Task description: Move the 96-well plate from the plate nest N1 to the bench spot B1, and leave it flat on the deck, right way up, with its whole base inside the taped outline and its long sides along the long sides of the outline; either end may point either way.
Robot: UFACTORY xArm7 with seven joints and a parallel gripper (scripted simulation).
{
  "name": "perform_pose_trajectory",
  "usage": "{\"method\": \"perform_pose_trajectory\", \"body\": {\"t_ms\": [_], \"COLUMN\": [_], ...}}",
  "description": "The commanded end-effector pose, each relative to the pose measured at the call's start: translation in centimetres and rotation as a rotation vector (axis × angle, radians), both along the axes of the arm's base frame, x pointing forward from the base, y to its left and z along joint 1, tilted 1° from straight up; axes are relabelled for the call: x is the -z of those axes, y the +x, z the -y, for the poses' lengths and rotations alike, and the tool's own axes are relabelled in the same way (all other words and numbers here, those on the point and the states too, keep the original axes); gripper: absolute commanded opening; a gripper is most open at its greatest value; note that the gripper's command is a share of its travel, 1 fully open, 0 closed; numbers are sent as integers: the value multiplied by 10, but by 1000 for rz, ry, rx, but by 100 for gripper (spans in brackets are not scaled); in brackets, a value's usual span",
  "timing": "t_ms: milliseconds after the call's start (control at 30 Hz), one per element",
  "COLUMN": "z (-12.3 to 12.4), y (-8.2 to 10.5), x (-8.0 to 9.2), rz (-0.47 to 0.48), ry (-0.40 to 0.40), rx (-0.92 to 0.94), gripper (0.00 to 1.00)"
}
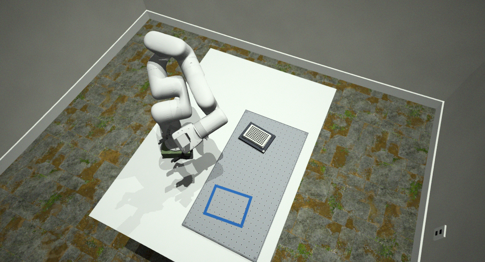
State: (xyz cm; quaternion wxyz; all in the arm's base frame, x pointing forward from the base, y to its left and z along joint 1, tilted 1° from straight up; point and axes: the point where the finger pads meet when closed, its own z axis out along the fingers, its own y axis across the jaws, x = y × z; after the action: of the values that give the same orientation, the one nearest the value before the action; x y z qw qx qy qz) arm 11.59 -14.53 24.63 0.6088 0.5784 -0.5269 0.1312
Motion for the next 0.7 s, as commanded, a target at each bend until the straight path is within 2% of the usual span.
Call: {"method": "perform_pose_trajectory", "body": {"t_ms": [0, 533, 667], "z": [0, 0, -8], "y": [0, 0, 17], "x": [0, 0, 8], "rz": [1, 1, -5], "ry": [1, 1, 94], "rx": [0, 0, -95], "gripper": [100, 100, 100]}}
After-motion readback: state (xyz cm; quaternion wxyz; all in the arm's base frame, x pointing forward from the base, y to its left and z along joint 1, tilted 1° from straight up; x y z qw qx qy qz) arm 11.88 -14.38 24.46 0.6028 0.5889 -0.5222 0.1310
